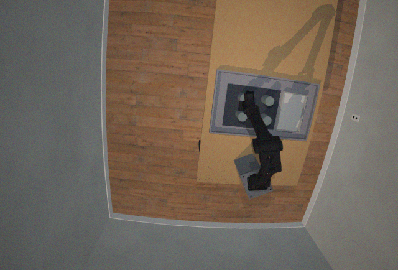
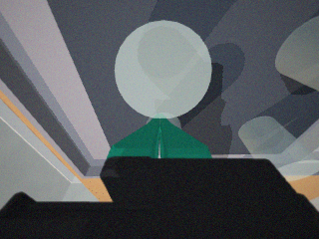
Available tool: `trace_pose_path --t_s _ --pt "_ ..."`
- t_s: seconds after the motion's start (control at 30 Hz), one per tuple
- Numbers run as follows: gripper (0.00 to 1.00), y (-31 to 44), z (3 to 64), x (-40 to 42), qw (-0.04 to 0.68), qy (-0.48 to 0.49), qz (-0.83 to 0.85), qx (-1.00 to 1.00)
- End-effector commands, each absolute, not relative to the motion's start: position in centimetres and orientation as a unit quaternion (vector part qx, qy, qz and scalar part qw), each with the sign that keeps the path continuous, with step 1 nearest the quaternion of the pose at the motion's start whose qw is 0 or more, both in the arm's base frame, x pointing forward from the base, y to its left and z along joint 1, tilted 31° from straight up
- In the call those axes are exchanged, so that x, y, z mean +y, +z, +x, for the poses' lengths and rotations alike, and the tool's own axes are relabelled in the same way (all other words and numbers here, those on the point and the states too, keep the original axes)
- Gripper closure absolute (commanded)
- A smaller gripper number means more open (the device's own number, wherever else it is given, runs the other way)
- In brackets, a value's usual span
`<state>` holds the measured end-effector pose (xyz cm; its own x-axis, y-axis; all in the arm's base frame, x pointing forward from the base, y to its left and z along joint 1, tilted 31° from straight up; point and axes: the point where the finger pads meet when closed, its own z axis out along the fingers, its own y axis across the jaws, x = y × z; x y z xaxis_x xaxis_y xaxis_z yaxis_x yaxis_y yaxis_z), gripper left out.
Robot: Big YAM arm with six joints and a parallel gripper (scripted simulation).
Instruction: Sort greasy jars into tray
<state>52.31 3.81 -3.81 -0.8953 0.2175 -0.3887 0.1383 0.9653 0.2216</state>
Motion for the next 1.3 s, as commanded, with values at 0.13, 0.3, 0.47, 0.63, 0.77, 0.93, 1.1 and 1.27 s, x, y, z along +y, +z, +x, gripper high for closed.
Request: trace_pose_path --t_s 0.13,0.3,0.47,0.63,0.77,0.93,1.1,1.27 --pt "1.0 -2.0 56.58 3.07 0.246 0.097 0.089 0.96" --pt "1.0 -1.98 56.61 3.06 0.246 0.097 0.089 0.96" --pt "1.0 -1.95 56.67 3.04 0.246 0.097 0.089 0.96" --pt "1.0 -1.92 56.73 3.03 0.246 0.097 0.089 0.96" --pt "1.0 -1.9 56.77 3.02 0.246 0.097 0.089 0.96" --pt "1.0 -1.88 56.81 3.01 0.246 0.097 0.089 0.96" --pt "1.0 -1.85 56.87 2.99 0.246 0.097 0.089 0.96" --pt "1.0 -1.82 56.92 2.98 0.246 0.097 0.089 0.96"
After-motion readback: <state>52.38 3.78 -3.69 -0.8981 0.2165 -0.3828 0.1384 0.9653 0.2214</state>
